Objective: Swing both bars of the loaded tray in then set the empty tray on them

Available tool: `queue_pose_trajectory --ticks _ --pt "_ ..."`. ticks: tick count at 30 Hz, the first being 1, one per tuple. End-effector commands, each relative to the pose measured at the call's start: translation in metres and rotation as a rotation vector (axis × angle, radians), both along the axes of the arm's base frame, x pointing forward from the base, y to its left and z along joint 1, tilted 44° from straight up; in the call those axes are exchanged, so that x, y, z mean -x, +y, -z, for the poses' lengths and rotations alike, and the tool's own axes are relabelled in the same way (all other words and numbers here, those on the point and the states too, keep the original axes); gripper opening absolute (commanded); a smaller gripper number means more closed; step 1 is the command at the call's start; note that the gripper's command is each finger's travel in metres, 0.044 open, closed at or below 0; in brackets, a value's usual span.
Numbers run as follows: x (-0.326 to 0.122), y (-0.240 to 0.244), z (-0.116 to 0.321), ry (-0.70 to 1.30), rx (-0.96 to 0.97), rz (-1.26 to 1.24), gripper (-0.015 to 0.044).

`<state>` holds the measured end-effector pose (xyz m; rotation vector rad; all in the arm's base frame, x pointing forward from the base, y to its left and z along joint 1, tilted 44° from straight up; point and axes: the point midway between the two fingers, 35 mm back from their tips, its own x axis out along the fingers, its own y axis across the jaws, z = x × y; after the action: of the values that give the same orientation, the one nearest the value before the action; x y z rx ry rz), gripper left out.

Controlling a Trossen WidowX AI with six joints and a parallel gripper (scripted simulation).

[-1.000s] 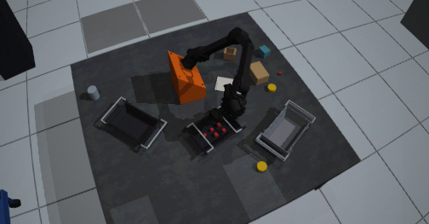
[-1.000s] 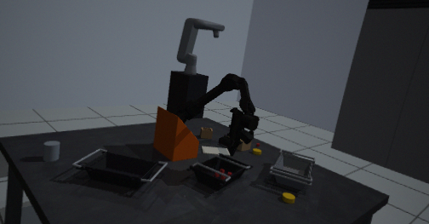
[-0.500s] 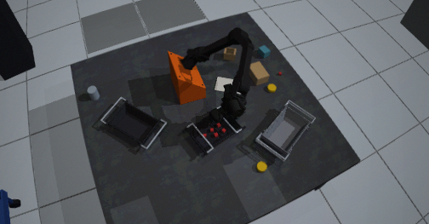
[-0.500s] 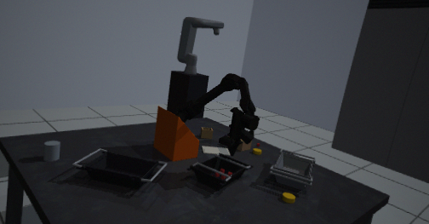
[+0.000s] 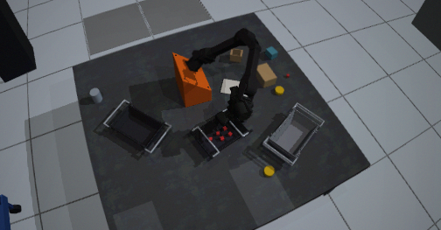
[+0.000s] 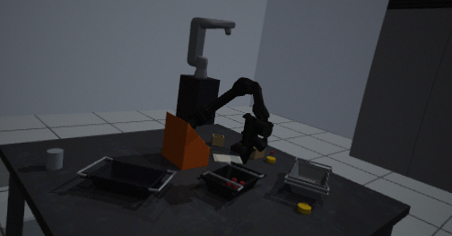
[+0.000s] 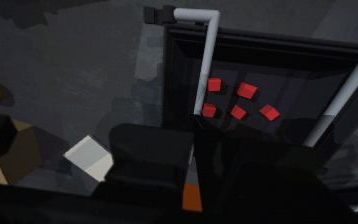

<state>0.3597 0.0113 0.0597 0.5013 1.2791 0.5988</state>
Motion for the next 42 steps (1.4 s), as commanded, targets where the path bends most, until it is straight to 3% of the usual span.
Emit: queue_pose_trajectory --ticks 1,19,28,36,42 --pt "0.0 0.0 0.0 0.0 0.0 0.0 0.0" --pt "0.0 0.0 0.0 0.0 0.0 0.0 0.0" --pt "-0.001 -0.011 -0.009 0.004 0.002 0.006 0.0236" --pt "0.017 -0.085 -0.086 0.032 -0.006 0.045 0.044" --pt "0.028 -0.1 -0.107 0.037 -0.014 0.054 0.044"
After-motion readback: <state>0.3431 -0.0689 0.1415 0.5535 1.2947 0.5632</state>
